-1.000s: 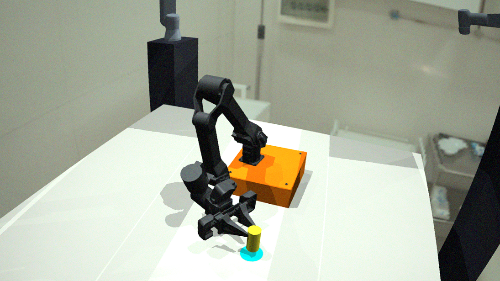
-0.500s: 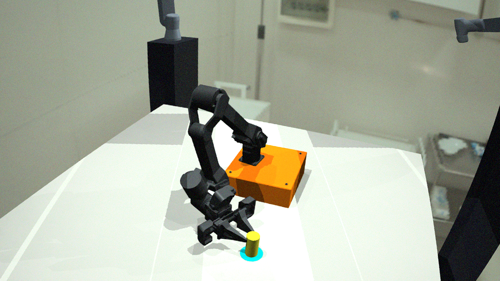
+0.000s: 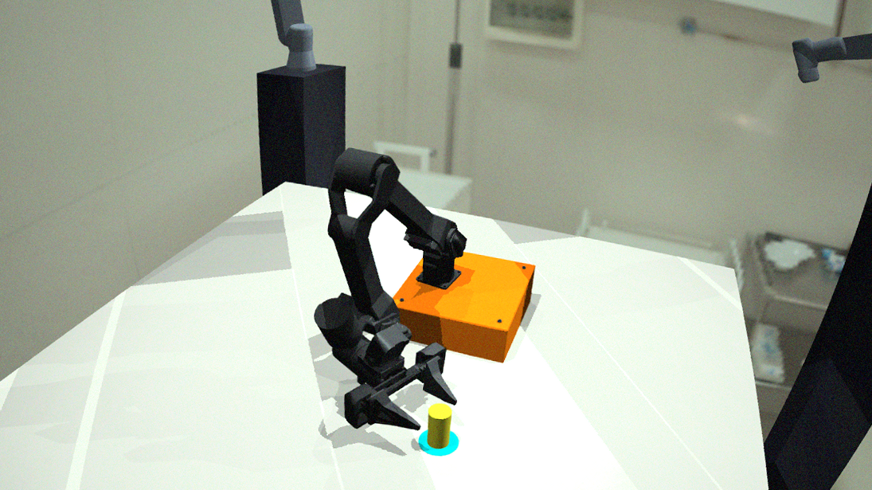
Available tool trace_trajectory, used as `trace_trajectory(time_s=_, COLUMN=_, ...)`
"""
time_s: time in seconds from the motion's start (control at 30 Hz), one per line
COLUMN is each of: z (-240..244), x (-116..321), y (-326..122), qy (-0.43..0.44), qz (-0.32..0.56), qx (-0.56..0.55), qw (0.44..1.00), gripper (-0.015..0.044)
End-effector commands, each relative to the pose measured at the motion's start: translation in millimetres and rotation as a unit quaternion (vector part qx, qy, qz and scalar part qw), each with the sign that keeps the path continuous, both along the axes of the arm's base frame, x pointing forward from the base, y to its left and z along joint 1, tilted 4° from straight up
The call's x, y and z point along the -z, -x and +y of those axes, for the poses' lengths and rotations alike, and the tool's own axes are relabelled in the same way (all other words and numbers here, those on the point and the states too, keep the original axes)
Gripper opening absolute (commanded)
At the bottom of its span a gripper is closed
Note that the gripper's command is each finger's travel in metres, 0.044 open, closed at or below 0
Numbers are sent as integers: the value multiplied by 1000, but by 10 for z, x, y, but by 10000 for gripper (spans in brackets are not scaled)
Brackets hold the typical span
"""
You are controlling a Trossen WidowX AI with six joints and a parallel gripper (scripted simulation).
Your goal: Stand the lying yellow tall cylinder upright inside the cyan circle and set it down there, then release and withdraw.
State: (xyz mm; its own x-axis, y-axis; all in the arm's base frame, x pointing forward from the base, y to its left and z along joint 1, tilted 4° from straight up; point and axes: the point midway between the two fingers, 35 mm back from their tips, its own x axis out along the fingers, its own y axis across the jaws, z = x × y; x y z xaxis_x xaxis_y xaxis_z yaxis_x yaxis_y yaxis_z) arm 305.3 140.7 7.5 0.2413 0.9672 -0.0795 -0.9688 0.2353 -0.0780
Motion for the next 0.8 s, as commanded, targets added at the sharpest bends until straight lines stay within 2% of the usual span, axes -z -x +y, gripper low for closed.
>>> trace_trajectory(time_s=0.0, z=1, x=0, y=2, qy=0, qz=-2, qx=-1, qw=1000, gripper=400)
trace_trajectory(time_s=0.13, z=2, x=-31, y=-3, qy=0, qz=-2, qx=-1, qw=1000, gripper=400)
trace_trajectory(time_s=0.77, z=36, x=-871, y=55, qy=-1, qz=-3, qx=-3, qw=1000, gripper=400)
